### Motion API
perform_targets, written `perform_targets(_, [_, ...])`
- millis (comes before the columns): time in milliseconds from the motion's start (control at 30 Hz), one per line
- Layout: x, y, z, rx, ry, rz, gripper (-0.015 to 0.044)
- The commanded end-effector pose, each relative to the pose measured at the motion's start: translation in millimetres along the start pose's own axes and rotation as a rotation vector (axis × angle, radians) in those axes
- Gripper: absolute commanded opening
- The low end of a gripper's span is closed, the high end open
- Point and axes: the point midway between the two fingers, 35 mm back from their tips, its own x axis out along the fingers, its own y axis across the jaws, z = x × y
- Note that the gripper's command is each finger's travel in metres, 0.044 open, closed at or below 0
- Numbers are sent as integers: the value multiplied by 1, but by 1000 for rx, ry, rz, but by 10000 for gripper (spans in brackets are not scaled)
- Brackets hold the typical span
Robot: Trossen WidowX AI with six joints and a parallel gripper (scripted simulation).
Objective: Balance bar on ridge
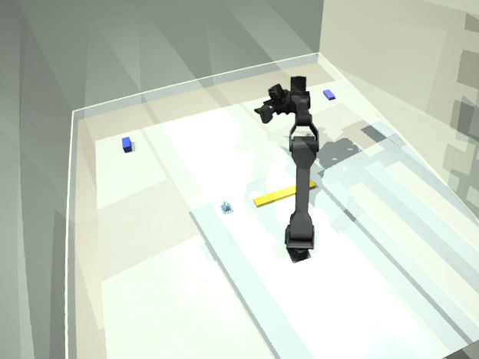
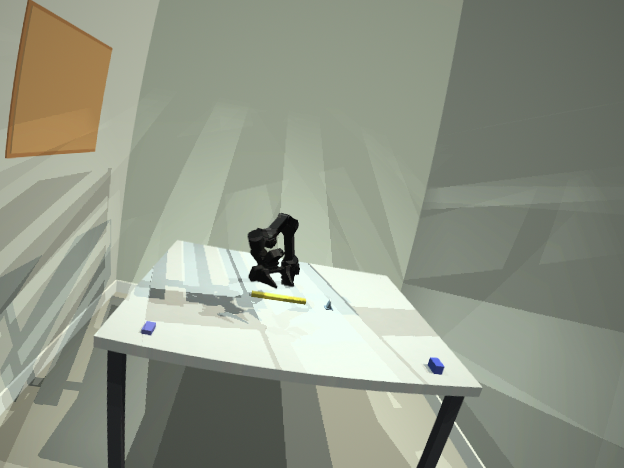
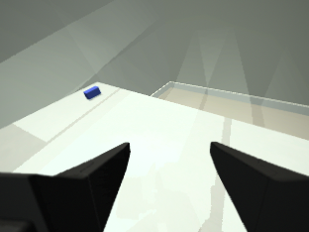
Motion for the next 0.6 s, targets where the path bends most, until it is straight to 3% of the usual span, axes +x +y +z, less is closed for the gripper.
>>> perform_targets(0, [0,9,-8,126,50,-19,315])
perform_targets(567, [-13,67,-46,749,291,-182,315])
